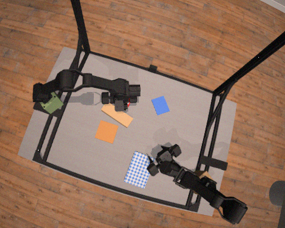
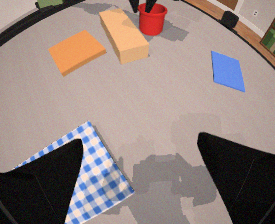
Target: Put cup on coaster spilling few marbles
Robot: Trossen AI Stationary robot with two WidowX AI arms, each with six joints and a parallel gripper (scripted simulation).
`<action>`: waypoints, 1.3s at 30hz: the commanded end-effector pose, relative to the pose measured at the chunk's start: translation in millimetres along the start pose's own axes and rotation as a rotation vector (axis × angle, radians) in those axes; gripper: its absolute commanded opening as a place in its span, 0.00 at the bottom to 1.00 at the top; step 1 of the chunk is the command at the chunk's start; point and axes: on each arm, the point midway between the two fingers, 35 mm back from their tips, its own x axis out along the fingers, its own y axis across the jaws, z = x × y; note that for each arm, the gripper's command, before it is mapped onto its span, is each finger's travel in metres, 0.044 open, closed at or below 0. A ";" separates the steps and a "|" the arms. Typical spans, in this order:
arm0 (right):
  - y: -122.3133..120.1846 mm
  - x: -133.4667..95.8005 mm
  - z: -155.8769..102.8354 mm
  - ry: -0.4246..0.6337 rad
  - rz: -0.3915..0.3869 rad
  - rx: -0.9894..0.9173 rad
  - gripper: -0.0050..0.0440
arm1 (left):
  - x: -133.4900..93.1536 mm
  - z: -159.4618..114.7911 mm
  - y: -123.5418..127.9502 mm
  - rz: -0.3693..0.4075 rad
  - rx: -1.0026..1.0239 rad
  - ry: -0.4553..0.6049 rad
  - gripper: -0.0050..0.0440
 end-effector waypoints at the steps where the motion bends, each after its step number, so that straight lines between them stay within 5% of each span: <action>1: 0.0 0.0 0.0 0.000 0.000 0.000 0.33 | 0.0 0.1 0.0 0.000 0.000 0.000 0.92; 19: 0.0 0.0 0.0 0.000 0.000 0.000 0.11 | 0.0 0.1 0.0 0.000 0.000 0.000 0.92; 26: 0.1 -1.3 0.0 0.000 0.000 0.000 0.10 | 0.0 0.1 0.0 0.000 0.000 0.000 0.92; 39: -4.1 -74.9 -0.3 -0.003 -0.003 -0.005 0.10 | 0.0 0.1 0.0 0.000 0.000 0.000 0.92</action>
